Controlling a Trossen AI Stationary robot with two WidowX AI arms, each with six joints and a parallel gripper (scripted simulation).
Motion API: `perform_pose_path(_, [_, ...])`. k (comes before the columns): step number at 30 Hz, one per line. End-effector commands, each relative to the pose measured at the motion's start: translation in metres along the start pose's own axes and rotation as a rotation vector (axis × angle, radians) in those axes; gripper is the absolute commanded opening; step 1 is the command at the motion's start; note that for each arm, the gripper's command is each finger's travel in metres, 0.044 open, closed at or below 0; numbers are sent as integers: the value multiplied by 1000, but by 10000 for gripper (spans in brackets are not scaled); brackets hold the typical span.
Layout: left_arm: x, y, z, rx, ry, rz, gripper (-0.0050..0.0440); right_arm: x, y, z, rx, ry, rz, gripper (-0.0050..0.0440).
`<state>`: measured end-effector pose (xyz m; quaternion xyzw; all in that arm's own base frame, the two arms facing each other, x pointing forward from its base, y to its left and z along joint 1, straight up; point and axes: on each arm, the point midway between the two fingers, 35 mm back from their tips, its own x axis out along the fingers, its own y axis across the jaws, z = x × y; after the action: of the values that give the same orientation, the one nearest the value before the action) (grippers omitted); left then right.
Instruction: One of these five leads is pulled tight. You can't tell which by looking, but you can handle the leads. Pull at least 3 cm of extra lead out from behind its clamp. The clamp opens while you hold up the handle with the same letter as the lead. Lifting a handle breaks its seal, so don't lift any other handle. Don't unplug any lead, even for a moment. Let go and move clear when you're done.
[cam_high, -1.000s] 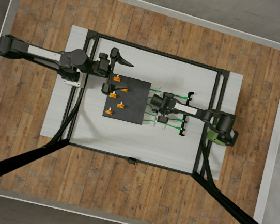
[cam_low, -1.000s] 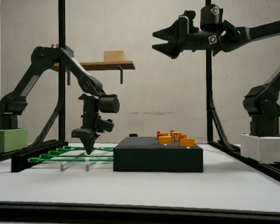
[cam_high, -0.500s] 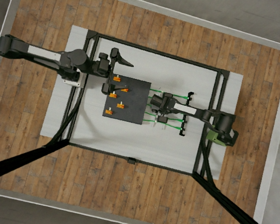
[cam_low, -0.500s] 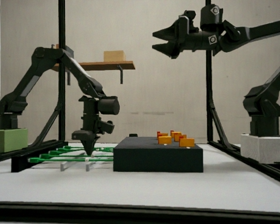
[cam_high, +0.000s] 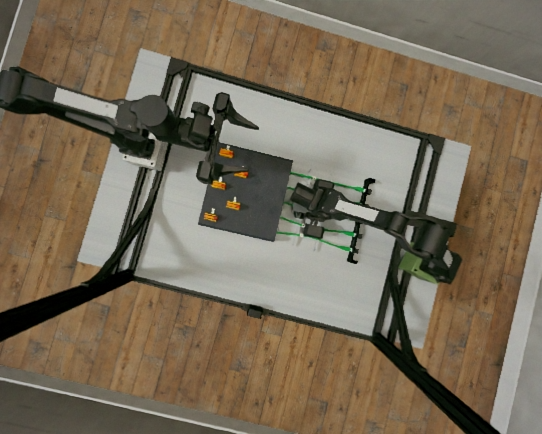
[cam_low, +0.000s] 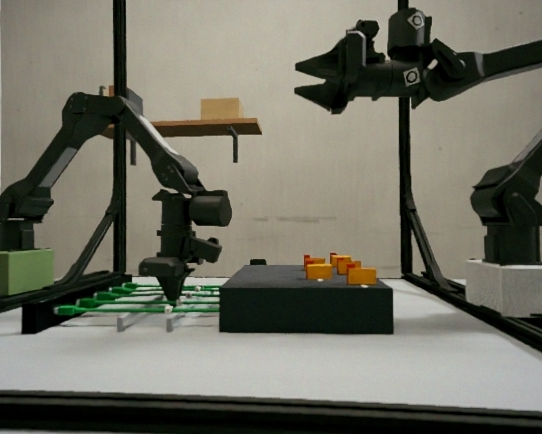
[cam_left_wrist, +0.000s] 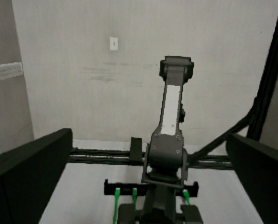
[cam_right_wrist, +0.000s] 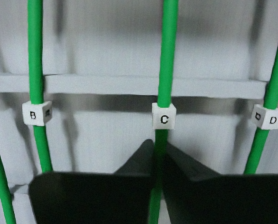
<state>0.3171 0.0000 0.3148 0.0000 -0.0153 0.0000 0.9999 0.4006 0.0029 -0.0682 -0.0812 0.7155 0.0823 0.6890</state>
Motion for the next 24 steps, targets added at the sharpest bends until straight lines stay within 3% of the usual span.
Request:
perform_pose_path(1, [-1, 0, 8, 0, -18, 0, 440, -51, -1, 6, 0, -37, -8, 209])
perform_pose_path(16, [-1, 0, 8, 0, -18, 0, 440, -51, -1, 6, 0, -37, -8, 209])
perform_pose_path(17, [-4, -2, -2, 0, 48, 0, 209, -45, -1, 2, 0, -23, -5, 209])
perform_pose_path(24, [-23, -18, -73, 0, 515, 0, 209, -45, -1, 2, 0, -23, -5, 209])
